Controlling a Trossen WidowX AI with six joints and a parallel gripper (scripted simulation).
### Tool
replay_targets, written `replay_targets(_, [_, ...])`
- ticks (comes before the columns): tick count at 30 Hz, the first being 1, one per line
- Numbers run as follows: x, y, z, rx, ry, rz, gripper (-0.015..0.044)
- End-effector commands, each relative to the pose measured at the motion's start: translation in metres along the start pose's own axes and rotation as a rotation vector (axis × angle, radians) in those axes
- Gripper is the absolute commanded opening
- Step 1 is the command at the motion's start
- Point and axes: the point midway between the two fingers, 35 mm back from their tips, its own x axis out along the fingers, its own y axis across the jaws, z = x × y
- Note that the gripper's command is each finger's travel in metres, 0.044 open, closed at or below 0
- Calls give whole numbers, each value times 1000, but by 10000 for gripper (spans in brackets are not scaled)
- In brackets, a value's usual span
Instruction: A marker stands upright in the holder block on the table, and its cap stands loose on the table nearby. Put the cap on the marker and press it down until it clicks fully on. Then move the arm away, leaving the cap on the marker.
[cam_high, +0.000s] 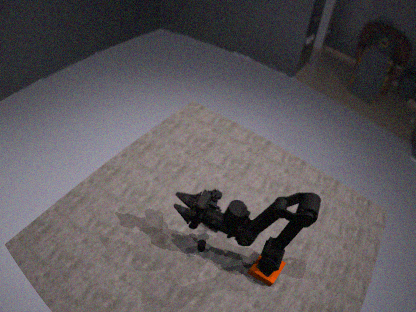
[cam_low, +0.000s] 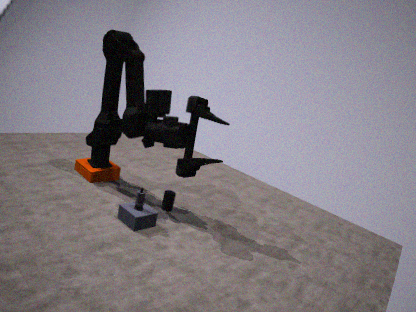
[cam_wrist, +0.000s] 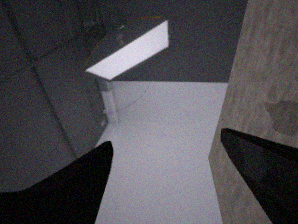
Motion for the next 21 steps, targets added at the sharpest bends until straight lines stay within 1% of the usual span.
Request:
replay_targets(1, [1,-2,0,-2,2,-11,374])
replay_targets(3, [11,-15,-3,-16,18,-96,321])
replay_targets(6, [27,-44,-11,-50,59,-287,250])
replay_targets(11, [32,-80,-22,-114,147,-603,250])
replay_targets(16, [13,-99,-30,-185,256,-915,250])
replay_targets(21, [-1,-91,-32,-242,334,-1081,250])
